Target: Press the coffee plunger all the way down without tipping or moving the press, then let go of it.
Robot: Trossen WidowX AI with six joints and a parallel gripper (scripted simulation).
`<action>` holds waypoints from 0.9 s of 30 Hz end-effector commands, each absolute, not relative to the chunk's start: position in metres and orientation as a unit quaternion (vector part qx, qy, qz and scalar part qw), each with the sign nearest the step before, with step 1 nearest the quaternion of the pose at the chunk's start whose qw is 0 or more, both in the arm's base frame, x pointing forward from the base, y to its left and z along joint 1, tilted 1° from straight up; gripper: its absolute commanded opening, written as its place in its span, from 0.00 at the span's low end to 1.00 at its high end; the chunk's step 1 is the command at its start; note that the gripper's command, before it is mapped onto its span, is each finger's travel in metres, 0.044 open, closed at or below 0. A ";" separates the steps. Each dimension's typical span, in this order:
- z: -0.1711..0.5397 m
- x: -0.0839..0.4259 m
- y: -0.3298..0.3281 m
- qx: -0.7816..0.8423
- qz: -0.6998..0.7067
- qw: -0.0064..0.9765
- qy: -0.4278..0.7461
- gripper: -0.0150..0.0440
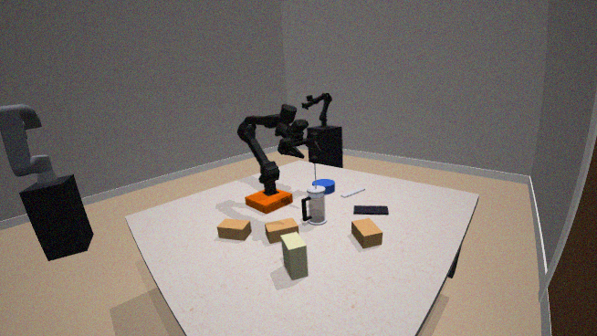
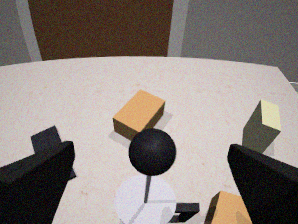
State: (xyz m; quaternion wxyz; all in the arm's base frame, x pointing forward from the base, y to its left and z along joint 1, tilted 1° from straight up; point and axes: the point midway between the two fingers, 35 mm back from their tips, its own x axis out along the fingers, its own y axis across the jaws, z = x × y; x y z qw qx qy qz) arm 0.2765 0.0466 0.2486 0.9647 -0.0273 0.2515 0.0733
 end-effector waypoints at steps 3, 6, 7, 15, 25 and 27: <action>0.240 0.285 0.047 -0.027 0.072 0.963 0.257 1.00; 0.237 0.289 0.048 -0.027 0.072 0.963 0.257 1.00; 0.236 0.290 0.048 -0.027 0.072 0.963 0.257 1.00; 0.235 0.292 0.048 -0.027 0.072 0.963 0.257 0.78; 0.235 0.292 0.048 -0.027 0.072 0.963 0.257 0.46; 0.235 0.292 0.048 -0.027 0.072 0.963 0.257 0.46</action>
